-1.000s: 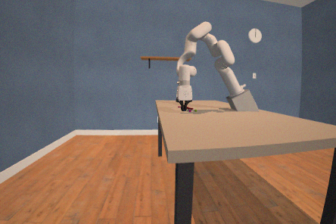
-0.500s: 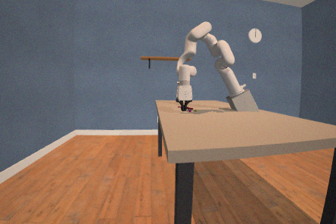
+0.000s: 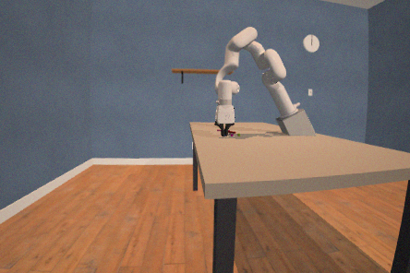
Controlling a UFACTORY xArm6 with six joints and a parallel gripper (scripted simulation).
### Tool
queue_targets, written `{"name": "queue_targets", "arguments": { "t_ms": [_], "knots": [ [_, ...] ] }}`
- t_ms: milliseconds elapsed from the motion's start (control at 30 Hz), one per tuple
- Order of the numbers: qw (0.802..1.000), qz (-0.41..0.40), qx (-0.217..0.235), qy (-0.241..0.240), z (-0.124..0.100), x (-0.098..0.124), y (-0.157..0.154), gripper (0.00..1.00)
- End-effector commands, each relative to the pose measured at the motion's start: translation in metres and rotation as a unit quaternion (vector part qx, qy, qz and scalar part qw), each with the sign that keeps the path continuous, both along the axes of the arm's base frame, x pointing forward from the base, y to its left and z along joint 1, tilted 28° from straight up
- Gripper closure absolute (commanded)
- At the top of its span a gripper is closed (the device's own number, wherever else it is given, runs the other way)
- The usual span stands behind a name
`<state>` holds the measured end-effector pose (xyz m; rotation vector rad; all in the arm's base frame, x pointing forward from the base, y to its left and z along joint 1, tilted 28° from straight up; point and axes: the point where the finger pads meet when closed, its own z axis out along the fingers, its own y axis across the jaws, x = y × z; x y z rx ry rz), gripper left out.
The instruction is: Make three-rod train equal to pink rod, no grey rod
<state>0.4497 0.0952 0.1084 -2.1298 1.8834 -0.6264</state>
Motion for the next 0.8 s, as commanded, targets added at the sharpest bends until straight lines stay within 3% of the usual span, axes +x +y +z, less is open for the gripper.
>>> {"name": "queue_targets", "arguments": {
  "t_ms": [0,767],
  "knots": [
    [1.000,0.000,0.000,-0.002,-0.0012,0.0022,0.0002,0.96],
    [1.000,0.000,0.000,-0.002,-0.0032,0.0033,-0.0001,0.96]
  ]
}}
